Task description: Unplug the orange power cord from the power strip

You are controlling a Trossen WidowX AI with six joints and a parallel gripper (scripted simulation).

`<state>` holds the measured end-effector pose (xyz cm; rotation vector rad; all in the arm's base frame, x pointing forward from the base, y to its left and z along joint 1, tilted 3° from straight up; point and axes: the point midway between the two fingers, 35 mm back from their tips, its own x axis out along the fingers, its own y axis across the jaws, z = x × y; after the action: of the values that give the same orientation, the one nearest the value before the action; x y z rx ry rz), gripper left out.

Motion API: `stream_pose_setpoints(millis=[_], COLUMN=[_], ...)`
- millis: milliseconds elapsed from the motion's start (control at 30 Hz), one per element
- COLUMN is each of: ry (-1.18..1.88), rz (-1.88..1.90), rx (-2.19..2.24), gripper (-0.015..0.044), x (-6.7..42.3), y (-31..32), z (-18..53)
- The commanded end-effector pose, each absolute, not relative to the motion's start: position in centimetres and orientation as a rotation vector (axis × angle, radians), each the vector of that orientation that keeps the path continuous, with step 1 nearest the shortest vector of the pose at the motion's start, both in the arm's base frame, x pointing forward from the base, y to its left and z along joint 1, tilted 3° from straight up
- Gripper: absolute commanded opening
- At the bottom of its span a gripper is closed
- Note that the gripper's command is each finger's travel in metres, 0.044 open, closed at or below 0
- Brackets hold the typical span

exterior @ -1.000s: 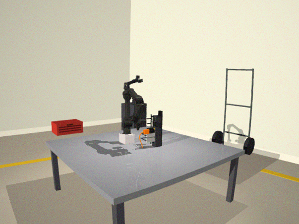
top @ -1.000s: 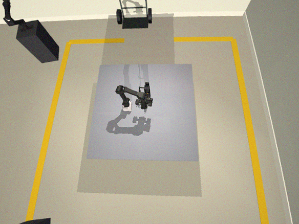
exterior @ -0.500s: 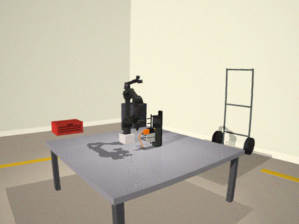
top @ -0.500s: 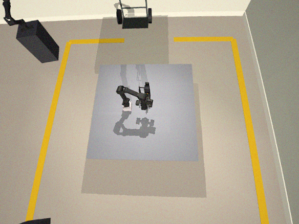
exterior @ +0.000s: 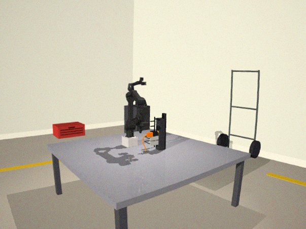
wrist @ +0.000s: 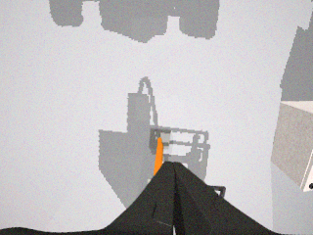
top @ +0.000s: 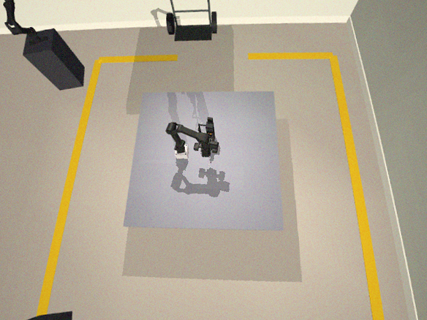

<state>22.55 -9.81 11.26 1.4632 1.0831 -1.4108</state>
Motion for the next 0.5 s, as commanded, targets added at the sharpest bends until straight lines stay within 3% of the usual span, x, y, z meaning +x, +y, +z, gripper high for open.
stream_pose_setpoints(millis=[0,467], ry=[1.087,1.087], rz=[-1.412,-1.412], rx=[1.455,1.455], gripper=[0.0000,0.0000], x=[22.26,22.11], y=[-9.78,-9.72], z=[11.01,10.70])
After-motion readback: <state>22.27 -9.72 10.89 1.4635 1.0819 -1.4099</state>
